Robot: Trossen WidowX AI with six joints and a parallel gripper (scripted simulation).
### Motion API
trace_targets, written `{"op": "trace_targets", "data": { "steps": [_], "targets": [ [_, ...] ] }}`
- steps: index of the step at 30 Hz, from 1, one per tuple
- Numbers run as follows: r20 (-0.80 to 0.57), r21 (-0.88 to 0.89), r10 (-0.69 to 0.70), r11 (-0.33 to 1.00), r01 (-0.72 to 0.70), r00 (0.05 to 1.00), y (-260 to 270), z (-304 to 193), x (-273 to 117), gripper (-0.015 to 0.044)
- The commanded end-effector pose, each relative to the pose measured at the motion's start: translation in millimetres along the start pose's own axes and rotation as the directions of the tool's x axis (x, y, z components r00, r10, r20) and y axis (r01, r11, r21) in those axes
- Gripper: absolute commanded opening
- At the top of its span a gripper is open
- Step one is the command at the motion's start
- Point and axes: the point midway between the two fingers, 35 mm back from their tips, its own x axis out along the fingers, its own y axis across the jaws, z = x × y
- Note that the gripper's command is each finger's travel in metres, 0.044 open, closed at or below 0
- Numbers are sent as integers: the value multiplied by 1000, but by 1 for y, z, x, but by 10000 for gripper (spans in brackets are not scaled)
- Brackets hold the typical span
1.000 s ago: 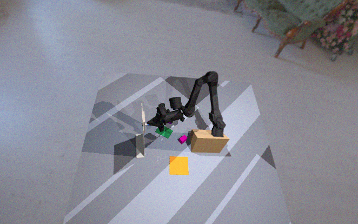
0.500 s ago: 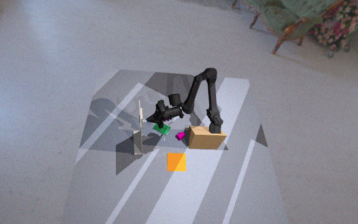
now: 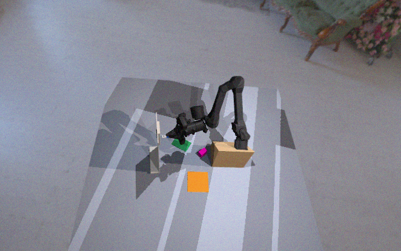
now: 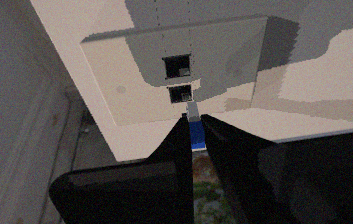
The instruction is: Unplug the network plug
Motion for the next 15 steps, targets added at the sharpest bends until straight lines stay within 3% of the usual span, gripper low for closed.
{"op": "trace_targets", "data": {
  "steps": [1, 15],
  "targets": [
    [8, -2, 2, 1000, -2, 1000, 1, 1, -3, 0],
    [8, -1, 2, 1000, -2, 1000, 1, -4, -10, 0]
  ]
}}
